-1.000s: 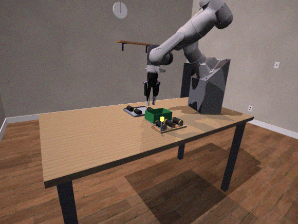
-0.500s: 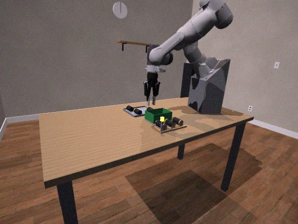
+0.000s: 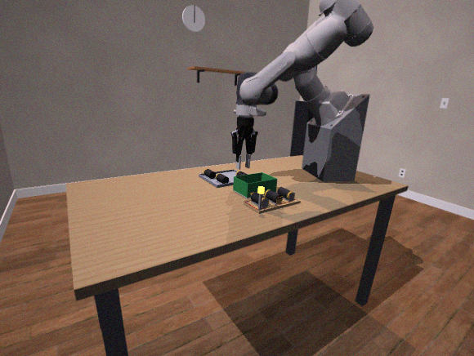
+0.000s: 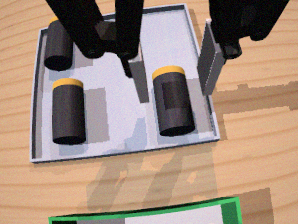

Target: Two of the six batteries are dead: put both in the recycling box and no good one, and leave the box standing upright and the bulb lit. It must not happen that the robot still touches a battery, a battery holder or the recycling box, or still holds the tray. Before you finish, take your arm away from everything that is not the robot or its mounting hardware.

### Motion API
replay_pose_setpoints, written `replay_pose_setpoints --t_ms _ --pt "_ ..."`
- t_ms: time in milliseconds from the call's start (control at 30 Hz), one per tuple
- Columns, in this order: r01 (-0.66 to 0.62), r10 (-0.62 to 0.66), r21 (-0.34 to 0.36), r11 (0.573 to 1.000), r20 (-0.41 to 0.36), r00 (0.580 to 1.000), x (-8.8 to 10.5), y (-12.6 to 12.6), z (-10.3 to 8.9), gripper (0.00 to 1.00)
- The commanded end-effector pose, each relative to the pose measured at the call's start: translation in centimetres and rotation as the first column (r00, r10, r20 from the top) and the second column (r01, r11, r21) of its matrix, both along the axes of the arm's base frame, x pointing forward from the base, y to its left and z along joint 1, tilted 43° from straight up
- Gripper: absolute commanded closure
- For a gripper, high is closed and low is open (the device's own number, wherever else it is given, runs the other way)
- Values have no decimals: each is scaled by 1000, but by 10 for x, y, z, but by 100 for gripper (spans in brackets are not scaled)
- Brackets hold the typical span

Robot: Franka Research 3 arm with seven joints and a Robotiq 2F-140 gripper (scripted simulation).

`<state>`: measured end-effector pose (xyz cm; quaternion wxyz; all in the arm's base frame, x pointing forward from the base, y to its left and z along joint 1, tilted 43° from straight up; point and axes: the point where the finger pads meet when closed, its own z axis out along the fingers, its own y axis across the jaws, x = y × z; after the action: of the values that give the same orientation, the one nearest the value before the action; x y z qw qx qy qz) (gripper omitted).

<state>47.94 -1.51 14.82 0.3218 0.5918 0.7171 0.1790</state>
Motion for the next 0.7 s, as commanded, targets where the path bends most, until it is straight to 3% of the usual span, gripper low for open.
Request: replay_pose_setpoints --t_ms 0,667 --pt "-6 6 -4 1000 -1 1000 1 1 0 71" --pt "-6 6 -4 1000 -1 1000 4 0 -4 71"
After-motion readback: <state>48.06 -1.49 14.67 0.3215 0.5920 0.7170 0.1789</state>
